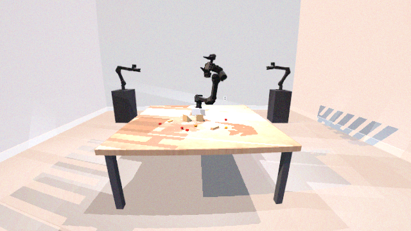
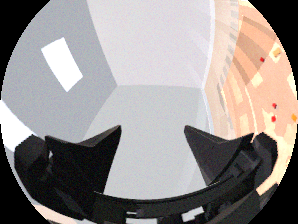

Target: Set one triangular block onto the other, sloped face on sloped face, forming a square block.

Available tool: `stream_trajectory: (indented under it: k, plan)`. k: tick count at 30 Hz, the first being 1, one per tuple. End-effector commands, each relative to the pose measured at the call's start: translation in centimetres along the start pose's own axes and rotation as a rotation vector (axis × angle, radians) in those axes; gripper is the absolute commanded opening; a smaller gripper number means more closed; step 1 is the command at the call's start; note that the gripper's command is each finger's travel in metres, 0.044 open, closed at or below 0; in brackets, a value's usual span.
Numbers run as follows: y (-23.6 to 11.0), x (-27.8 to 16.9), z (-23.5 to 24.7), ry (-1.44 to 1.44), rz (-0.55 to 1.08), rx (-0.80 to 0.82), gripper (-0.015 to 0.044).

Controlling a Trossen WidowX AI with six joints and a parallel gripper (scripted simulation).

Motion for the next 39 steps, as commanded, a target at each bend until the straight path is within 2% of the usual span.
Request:
stream_trajectory:
  k: [1,2,11,15,21,29,34,39]
  plan:
    - [-0.1,0.0,0.3,0.011,0.003,0.004,0.0426]
    - [-0.3,0.2,1.1,0.043,0.013,0.017,0.0440]
    - [-5.7,4.3,12.3,0.618,0.186,0.108,0.0440]
    - [-7.7,7.8,16.7,0.871,0.265,0.118,0.0440]
    - [-8.6,13.8,21.4,1.312,0.329,0.096,0.0440]
    - [-6.0,24.8,24.4,2.052,0.323,-0.010,0.0440]
    - [-2.8,29.7,23.0,2.424,0.236,-0.119,0.0440]
    - [0.2,32.4,20.7,2.679,0.115,-0.211,0.0440]
Point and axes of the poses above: the point midway between the two fingers, 35 mm back from their tips, its own y axis out along the fingers, its own z axis across the jaws, x = y × z, the point moved 1 cm from there along -y, back along the fingers, and after that the axes turned 2 degrees about y, right-handed, at the moved point
